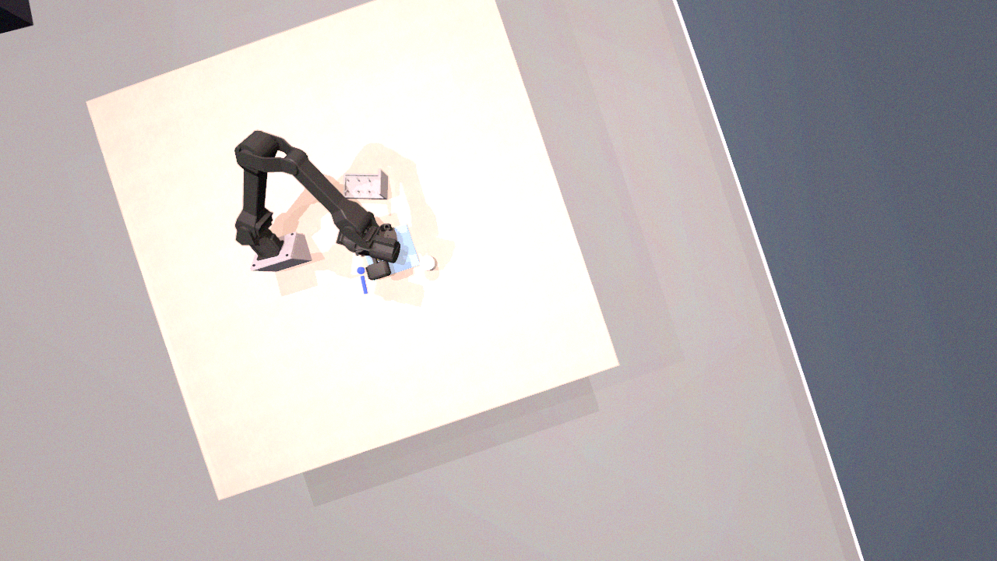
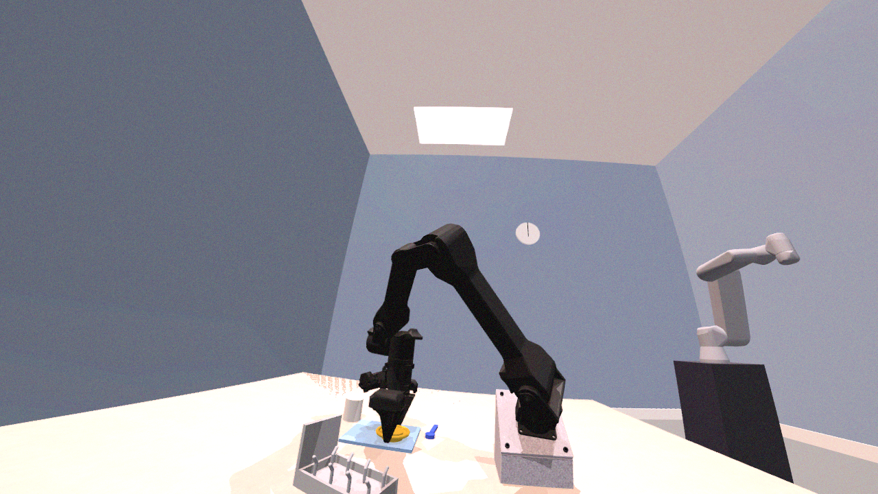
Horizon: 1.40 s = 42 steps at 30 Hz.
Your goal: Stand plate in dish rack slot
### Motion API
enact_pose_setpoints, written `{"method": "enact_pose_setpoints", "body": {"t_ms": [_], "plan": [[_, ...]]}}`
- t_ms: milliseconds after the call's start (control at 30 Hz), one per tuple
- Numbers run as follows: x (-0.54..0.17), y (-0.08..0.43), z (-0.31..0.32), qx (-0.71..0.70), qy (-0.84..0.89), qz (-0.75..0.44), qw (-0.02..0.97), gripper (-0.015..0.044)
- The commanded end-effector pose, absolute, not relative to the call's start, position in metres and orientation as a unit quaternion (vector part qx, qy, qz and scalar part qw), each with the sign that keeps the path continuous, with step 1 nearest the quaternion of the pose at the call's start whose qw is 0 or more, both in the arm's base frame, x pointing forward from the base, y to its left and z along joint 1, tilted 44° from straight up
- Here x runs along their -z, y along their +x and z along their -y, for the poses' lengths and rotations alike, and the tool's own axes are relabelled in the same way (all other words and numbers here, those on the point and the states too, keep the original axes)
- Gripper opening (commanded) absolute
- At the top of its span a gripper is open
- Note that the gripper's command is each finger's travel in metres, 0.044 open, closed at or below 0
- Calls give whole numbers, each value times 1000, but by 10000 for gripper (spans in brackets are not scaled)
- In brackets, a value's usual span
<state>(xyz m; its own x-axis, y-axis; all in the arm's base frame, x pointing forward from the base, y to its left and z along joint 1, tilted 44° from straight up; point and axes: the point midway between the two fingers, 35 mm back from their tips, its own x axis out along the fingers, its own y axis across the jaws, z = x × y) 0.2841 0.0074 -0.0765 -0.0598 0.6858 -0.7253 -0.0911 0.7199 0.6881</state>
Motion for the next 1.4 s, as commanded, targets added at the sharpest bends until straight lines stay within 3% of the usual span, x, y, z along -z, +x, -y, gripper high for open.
{"method": "enact_pose_setpoints", "body": {"t_ms": [0,200,600,1000,1367], "plan": [[79,283,-11,-300,228,-663,646,396],[79,283,-11,-300,228,-663,646,396],[79,283,-11,-300,228,-663,646,316],[50,296,25,-296,226,-664,648,1],[13,304,64,-292,226,-667,647,0]]}}
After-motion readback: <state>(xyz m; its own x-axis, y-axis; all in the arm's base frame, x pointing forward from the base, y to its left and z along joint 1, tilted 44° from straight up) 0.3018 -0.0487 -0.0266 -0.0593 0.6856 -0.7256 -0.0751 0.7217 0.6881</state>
